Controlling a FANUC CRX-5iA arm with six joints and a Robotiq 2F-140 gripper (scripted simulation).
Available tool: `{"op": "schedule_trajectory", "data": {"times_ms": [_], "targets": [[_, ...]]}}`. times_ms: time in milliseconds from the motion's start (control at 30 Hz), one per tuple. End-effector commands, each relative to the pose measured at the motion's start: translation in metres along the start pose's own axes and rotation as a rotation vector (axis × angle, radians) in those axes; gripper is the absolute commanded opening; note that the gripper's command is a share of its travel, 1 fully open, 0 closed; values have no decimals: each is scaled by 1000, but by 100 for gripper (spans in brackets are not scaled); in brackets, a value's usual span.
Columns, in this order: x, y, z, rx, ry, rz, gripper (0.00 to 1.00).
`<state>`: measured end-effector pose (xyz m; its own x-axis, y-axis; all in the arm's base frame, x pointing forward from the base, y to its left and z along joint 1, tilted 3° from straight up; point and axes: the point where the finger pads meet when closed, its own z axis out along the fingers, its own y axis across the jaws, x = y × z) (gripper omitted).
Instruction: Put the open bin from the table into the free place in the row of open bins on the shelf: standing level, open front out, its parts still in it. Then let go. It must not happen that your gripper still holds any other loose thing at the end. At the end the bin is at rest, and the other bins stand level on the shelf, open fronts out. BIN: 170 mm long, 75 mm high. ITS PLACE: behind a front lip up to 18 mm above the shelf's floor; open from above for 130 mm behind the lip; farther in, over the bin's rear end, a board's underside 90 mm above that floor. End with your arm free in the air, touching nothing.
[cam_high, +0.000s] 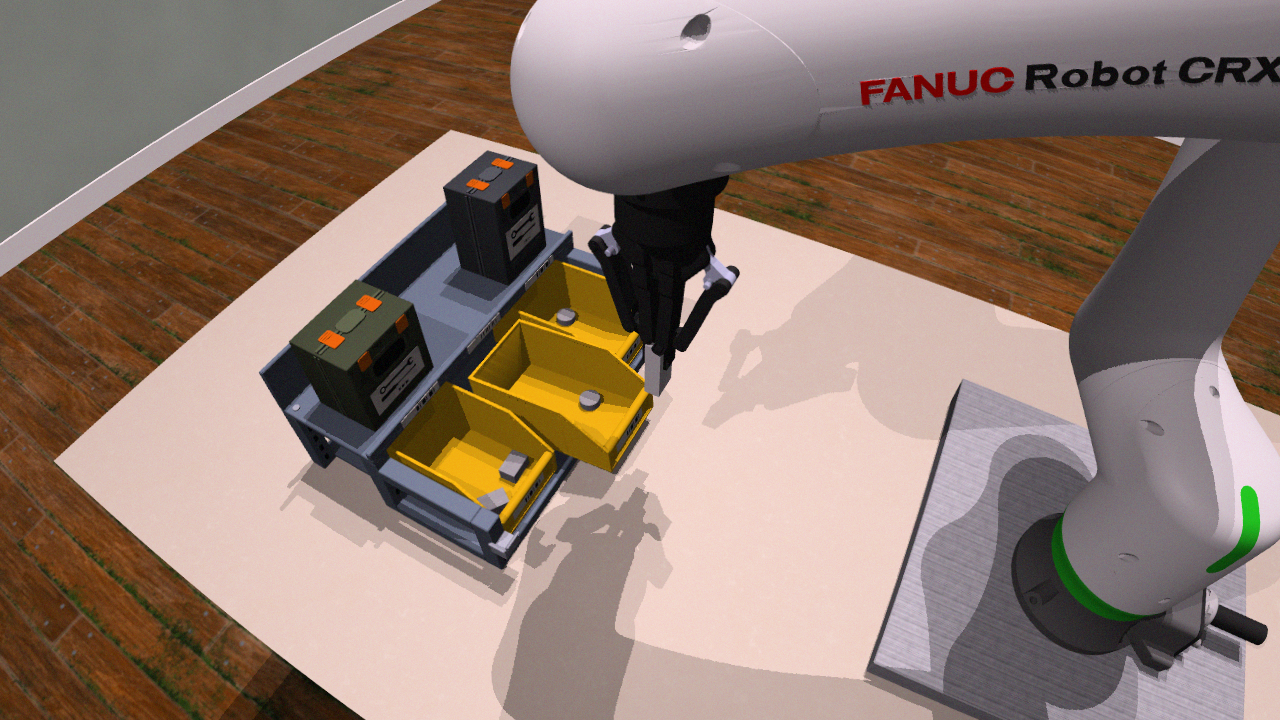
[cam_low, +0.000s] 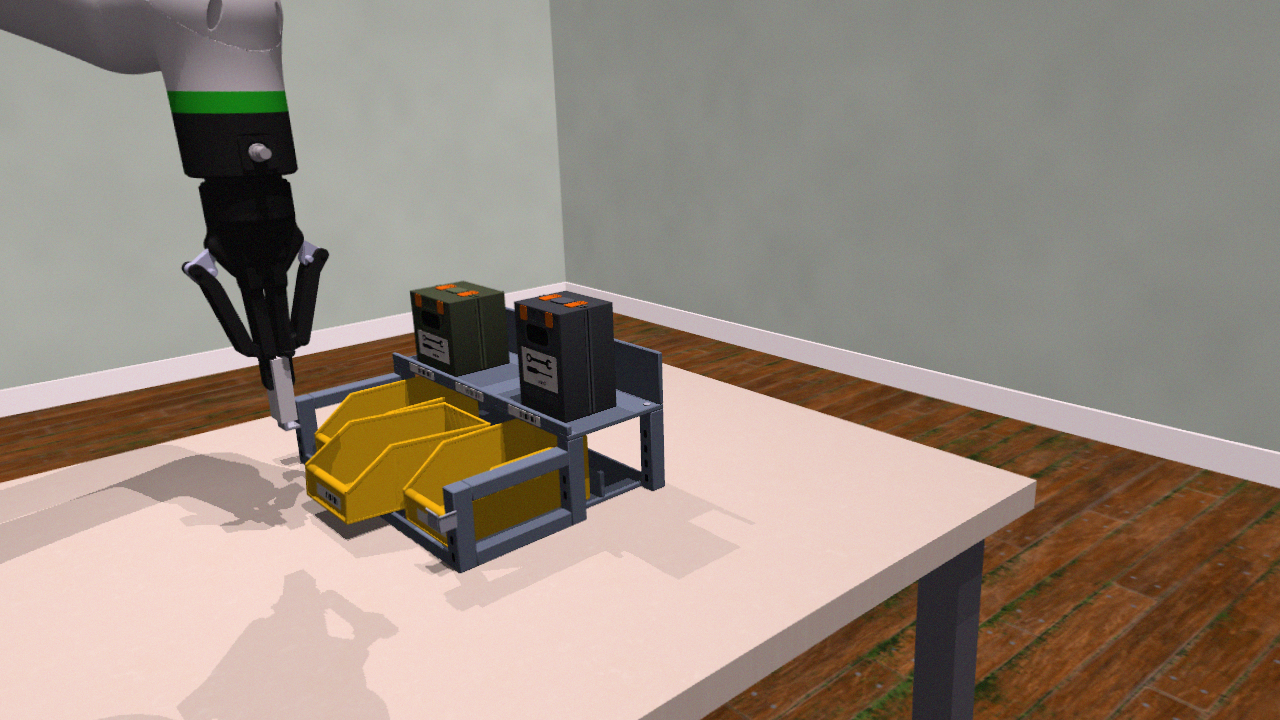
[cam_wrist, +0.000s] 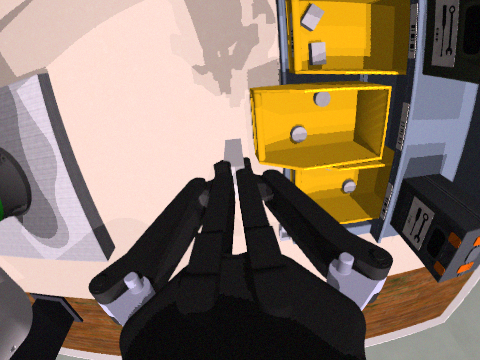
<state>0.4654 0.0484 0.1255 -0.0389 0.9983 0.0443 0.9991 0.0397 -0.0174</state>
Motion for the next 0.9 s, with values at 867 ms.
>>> {"op": "schedule_trajectory", "data": {"times_ms": [867], "targets": [[0, 0, 42, 0, 1, -1, 0]]}}
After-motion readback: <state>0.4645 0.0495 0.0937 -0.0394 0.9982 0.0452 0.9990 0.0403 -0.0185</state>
